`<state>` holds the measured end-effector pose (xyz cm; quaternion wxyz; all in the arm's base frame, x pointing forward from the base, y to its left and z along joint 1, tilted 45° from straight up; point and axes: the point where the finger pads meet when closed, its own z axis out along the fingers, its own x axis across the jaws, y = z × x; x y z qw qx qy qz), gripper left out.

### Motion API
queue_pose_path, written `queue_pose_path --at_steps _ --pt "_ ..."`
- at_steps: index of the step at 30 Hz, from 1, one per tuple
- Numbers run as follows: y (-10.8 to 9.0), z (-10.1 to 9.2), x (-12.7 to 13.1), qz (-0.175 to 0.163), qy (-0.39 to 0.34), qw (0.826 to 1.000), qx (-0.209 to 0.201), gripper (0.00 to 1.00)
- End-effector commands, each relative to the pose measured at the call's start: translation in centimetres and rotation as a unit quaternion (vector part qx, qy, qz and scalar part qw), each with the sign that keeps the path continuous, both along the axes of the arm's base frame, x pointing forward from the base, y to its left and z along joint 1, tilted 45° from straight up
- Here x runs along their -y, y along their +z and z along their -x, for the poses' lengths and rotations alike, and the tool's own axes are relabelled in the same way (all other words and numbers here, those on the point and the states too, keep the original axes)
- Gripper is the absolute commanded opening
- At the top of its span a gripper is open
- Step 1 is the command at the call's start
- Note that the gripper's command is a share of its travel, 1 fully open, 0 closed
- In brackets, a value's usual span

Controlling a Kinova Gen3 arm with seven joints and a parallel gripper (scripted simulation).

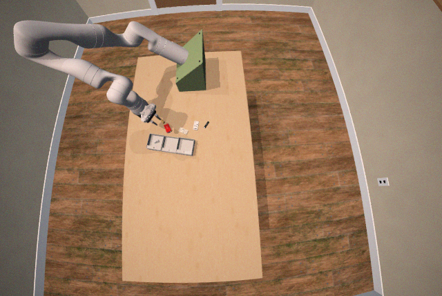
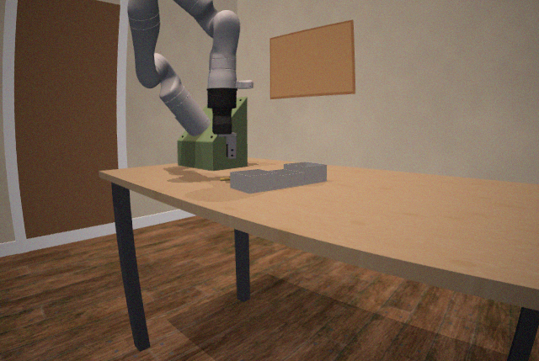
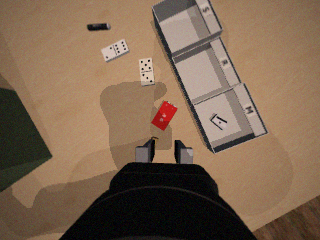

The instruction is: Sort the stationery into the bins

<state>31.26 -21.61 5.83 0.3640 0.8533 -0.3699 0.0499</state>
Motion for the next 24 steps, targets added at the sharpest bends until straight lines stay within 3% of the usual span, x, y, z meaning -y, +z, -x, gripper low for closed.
queue_pose_path --at_steps 1,2,5,24 --pt "0.2 1.7 -1.3 0.024 -0.043 0.997 0.062 0.62" --pt "0.1 2.6 -1.6 0.027 -0.049 0.996 0.069 0.62" --pt "0.0 2.8 -1.7 0.036 -0.064 0.993 0.091 0.62" --pt "0.1 2.5 -1.6 0.036 -0.064 0.993 0.092 0.62"
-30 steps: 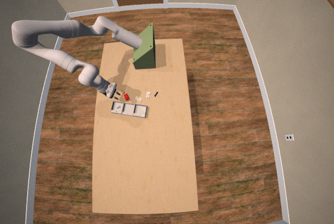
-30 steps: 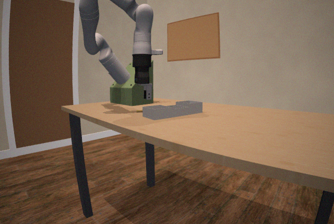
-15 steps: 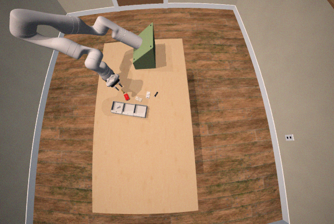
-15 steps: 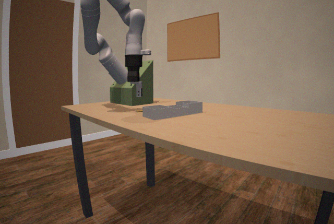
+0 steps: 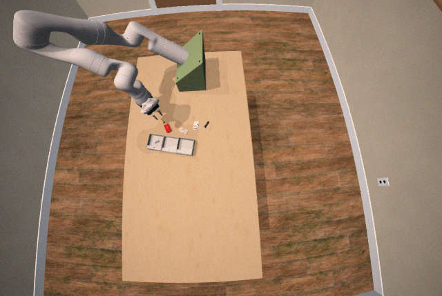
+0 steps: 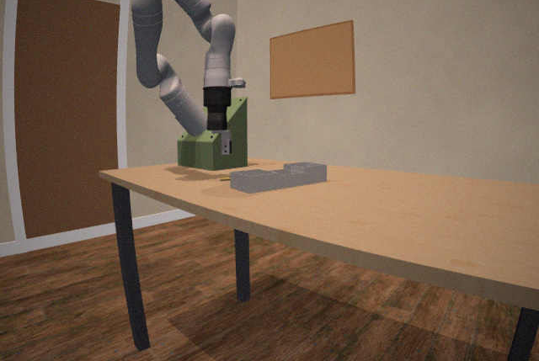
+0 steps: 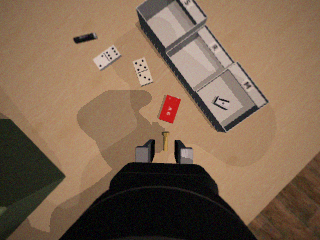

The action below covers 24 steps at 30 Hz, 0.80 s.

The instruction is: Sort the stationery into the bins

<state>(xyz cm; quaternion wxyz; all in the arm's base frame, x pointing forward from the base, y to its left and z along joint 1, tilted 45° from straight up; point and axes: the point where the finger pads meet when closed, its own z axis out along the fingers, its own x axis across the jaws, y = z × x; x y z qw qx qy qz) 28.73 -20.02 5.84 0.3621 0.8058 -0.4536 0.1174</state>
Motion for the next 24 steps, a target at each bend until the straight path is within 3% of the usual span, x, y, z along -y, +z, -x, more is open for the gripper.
queue_pose_path --at_steps 1,19,24 --pt "0.05 -0.06 0.00 0.000 0.000 1.000 0.001 0.62" --pt "0.10 -0.08 0.05 0.000 0.000 1.000 0.001 0.62" --pt "-0.73 0.11 0.88 0.000 0.000 1.000 0.001 0.62"
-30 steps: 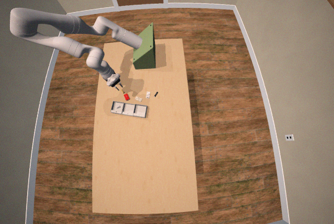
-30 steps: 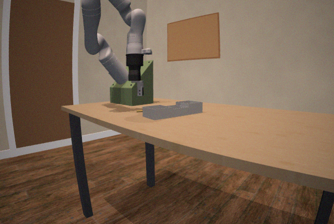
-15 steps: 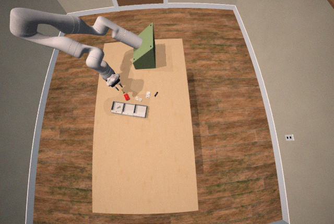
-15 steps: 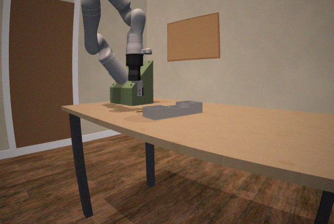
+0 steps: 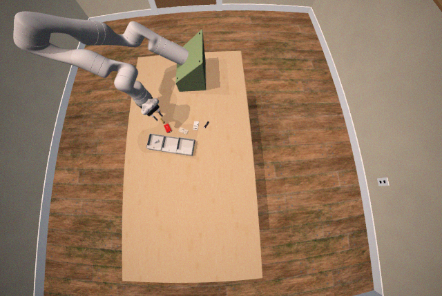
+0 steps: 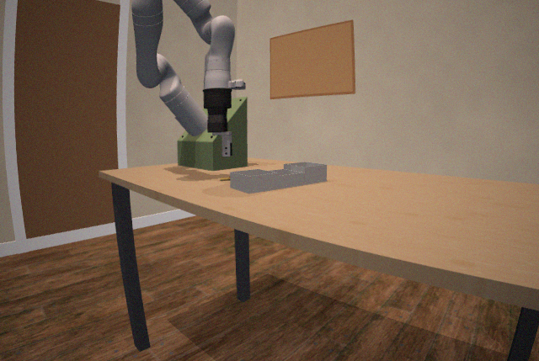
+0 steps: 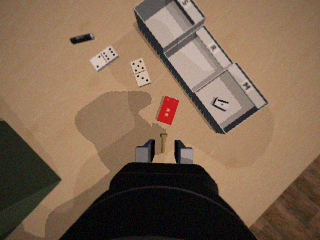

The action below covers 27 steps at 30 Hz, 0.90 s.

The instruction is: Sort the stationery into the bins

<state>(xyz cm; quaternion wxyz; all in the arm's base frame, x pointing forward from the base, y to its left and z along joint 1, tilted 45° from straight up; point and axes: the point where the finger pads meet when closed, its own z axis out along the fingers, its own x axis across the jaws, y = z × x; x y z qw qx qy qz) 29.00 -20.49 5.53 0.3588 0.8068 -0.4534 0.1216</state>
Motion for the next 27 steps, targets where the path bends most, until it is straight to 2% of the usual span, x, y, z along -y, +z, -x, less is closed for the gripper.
queue_pose_path --at_steps 1,12,27 --pt "-0.7 0.5 0.7 0.001 -0.002 1.000 -0.004 0.62" --pt "-3.8 1.6 3.7 0.001 -0.002 1.000 -0.004 0.62" --pt "-3.9 1.2 3.8 0.001 -0.002 1.000 -0.004 0.62"
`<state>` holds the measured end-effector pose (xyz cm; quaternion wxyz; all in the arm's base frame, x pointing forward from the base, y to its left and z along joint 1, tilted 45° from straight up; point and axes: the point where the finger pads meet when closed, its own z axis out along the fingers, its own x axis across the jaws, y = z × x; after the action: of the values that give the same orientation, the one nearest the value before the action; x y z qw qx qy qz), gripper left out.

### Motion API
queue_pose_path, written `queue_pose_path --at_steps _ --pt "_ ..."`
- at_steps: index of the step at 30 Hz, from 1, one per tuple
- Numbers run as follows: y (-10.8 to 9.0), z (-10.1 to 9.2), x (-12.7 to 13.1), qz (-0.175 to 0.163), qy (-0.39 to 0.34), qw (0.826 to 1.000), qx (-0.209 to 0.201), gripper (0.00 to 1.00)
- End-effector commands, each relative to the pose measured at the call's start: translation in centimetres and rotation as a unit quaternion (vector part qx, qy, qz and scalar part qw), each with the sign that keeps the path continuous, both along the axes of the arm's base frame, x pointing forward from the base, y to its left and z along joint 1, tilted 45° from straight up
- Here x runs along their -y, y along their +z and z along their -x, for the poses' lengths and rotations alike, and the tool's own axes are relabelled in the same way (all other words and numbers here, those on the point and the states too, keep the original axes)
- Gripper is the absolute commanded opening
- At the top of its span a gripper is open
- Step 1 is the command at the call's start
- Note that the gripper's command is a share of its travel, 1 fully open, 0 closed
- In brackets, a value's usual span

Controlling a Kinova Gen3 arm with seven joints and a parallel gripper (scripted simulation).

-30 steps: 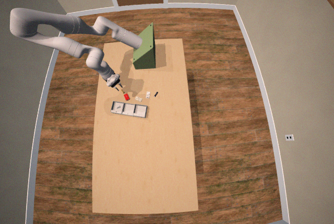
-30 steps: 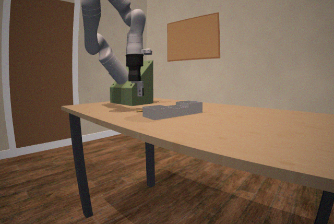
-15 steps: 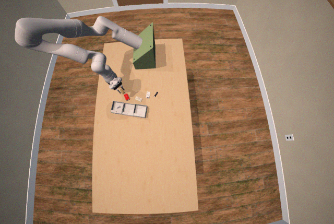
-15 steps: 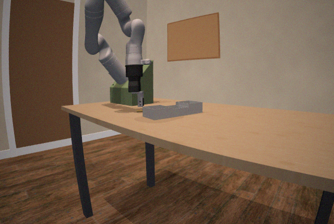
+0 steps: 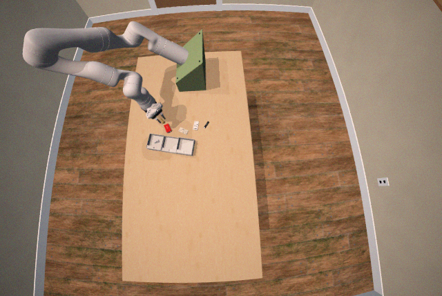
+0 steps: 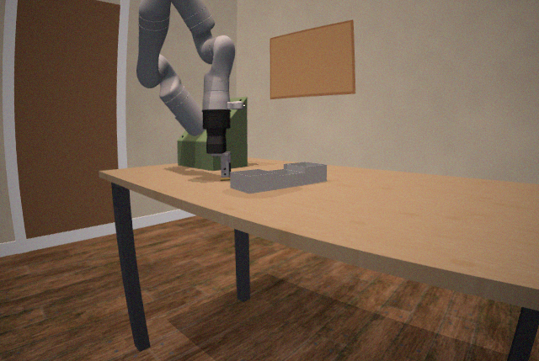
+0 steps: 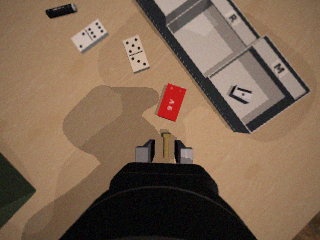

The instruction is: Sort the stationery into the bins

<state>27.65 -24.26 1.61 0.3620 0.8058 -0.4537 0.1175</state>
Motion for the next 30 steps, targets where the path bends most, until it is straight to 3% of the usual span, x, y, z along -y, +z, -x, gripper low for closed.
queue_pose_path --at_steps 1,28,29,30 --pt "0.00 -0.14 -0.01 0.000 0.000 1.000 0.001 0.62" --pt "-0.85 -0.06 0.84 0.000 0.000 1.000 0.001 0.62" --pt "-0.85 -0.06 0.84 0.000 0.000 1.000 0.001 0.32" --pt "-0.85 -0.06 0.84 0.000 0.000 1.000 0.001 0.32"
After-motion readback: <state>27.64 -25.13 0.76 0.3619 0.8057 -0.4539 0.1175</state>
